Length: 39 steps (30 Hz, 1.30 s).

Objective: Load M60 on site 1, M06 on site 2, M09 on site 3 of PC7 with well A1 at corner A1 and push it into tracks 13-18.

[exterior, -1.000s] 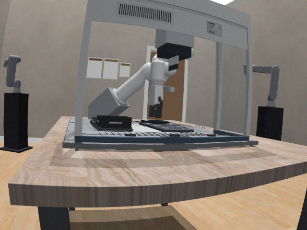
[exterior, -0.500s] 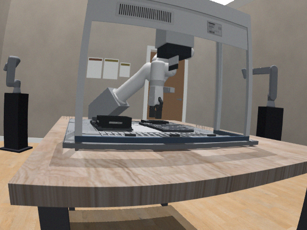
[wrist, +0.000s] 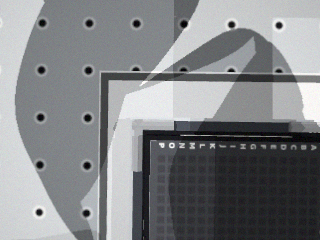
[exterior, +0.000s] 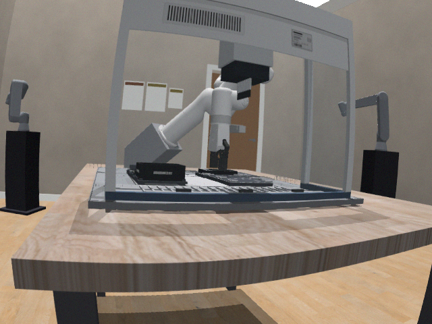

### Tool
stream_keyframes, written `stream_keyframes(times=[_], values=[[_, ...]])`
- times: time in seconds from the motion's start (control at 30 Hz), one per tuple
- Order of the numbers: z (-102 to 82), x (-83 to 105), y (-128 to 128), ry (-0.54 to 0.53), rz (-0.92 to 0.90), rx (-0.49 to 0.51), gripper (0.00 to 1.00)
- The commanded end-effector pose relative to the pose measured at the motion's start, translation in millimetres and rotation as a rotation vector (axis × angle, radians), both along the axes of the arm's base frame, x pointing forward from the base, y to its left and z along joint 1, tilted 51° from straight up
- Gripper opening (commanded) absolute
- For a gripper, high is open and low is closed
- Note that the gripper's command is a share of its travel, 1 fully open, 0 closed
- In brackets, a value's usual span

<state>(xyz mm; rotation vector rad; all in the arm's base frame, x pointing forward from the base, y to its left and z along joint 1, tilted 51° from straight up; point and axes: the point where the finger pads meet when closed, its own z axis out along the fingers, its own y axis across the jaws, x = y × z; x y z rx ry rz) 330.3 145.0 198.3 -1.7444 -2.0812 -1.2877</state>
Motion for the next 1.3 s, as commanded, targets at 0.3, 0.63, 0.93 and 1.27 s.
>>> stream_keyframes(times=[0.3, 0.63, 0.93, 1.27], values=[[-4.5, 4.0, 5.5, -0.002, -0.001, 0.0, 1.0], [-5.3, 4.5, 6.4, -0.002, -0.001, 0.0, 1.0], [-5.3, 4.6, 6.4, -0.002, -0.001, 0.0, 1.0], [-5.0, 4.3, 6.0, -0.002, -0.001, 0.0, 0.0]])
